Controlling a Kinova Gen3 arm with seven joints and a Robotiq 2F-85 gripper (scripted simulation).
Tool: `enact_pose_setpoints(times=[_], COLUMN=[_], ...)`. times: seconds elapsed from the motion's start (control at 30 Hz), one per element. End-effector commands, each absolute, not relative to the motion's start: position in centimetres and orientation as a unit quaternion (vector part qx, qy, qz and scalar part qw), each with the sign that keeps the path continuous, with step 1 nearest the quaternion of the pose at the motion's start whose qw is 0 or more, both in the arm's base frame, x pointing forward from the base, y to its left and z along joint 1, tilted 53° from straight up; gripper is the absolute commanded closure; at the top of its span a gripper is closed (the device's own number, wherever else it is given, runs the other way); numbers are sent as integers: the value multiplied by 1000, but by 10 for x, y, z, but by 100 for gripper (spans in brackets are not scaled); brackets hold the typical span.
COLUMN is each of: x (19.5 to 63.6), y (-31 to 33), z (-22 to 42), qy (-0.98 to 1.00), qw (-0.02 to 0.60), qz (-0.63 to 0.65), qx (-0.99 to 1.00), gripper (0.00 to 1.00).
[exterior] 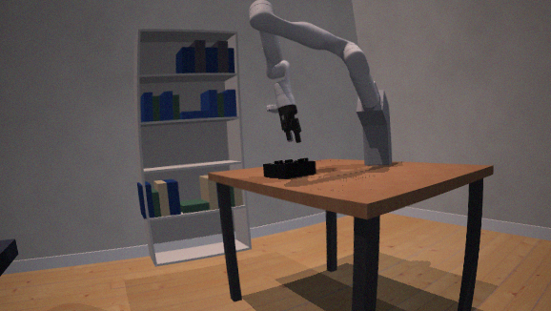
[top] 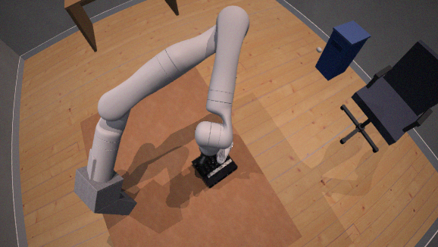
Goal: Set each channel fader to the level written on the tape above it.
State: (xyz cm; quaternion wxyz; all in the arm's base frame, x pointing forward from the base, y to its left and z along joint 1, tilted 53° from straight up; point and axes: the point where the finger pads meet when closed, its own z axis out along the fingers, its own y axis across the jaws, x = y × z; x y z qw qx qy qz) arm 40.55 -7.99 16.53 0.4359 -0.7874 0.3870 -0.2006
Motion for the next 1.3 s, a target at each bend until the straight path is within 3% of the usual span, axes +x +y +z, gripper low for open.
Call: enact_pose_setpoints(times=[0.0,0.83,1.27], x=[404,382,377], y=[-86,-129,-137], z=[169,181,183], qy=[364,93,38], qw=[422,247,207], qz=[-225,-377,-395], qx=[-799,-888,-894], gripper=[0,0,0])
